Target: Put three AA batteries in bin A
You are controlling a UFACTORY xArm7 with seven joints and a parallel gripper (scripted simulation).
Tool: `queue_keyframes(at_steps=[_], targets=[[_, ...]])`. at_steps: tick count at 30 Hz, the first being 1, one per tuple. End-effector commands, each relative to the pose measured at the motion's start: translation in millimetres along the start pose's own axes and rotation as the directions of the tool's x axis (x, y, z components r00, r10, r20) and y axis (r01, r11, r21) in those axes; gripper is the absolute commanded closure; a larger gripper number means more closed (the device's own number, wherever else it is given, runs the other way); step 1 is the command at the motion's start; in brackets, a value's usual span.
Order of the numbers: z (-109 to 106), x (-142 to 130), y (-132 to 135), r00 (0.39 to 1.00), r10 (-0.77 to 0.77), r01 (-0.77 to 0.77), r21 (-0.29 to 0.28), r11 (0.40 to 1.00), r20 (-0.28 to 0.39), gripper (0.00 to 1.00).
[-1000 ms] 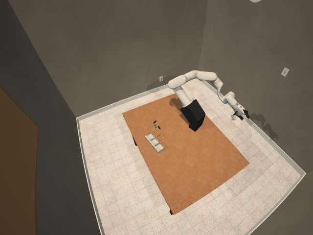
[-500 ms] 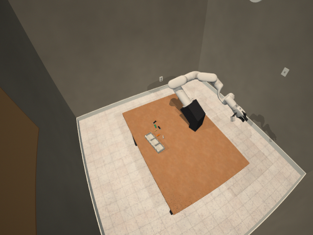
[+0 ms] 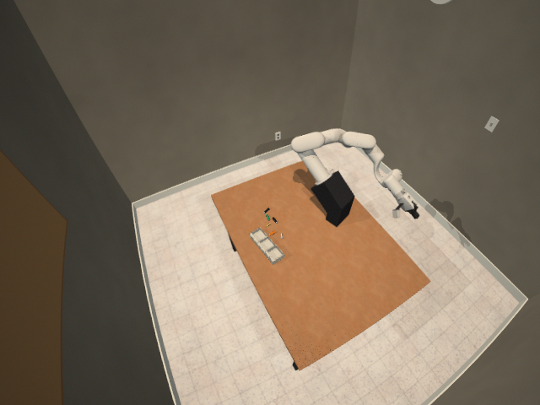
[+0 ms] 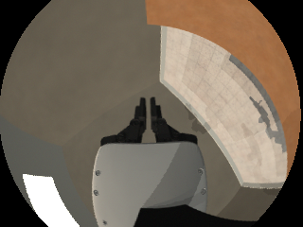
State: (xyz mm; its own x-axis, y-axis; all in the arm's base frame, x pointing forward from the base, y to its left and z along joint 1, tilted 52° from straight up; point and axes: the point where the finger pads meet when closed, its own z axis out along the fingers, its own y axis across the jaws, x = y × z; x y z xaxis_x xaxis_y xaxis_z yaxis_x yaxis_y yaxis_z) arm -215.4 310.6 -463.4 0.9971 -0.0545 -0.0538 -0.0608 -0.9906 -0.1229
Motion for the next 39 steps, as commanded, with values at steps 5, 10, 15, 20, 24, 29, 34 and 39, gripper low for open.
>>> queue_keyframes(at_steps=[5,10,15,20,24,29,34,39], targets=[[-22,-17,-53,0.996,-0.087,0.087,0.053,0.995,0.006,0.93],[-29,-20,-67,0.984,-0.177,0.177,0.094,0.98,-0.002,0.93],[-40,-26,-89,0.983,-0.182,0.182,0.097,0.979,-0.003,0.93],[-45,-28,-98,0.983,-0.182,0.182,0.097,0.979,-0.003,0.93],[-62,-35,-126,0.963,-0.269,0.269,0.137,0.953,-0.022,0.93],[-72,-39,-141,0.963,-0.269,0.269,0.137,0.953,-0.022,0.93],[-91,-45,-168,0.937,-0.345,0.348,0.171,0.922,-0.051,0.93],[-102,-48,-183,0.937,-0.345,0.348,0.171,0.922,-0.052,0.93]])
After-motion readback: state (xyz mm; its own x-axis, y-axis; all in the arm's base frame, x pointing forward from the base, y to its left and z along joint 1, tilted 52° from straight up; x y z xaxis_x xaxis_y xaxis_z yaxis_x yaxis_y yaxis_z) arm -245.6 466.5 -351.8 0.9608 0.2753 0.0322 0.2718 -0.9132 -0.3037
